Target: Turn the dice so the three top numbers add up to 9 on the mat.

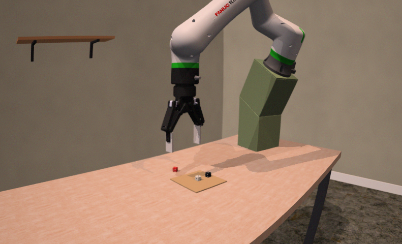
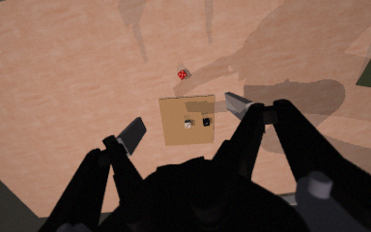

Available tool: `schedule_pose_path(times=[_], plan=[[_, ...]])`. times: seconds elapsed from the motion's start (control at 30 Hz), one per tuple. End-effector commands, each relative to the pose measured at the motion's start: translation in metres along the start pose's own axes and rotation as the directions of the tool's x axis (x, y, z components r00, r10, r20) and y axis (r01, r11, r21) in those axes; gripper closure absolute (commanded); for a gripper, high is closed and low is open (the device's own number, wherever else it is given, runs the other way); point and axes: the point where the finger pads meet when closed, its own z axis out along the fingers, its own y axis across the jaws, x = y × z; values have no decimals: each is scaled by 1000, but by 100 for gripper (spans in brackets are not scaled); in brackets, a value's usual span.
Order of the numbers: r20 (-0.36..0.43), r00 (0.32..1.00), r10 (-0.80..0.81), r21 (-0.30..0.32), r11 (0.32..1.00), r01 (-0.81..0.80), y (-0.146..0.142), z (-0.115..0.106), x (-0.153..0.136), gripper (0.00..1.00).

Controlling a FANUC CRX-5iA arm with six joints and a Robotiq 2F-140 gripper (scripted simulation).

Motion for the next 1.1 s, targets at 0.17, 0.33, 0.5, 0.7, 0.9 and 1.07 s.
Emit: schedule_pose_path(times=[0.17, 0.33, 0.5, 0.7, 0.9, 1.07], plan=[[-11, 955, 297, -10, 955, -297, 3, 2, 14, 0], [-12, 907, 421, -8, 907, -422, 4, 3, 20, 0], [-12, 867, 499, -7, 867, -499, 5, 4, 25, 0], [-13, 754, 657, -5, 754, -657, 7, 5, 34, 0], [-13, 645, 764, -3, 645, -764, 9, 7, 41, 0], [-13, 561, 828, -2, 561, -828, 11, 7, 46, 0]])
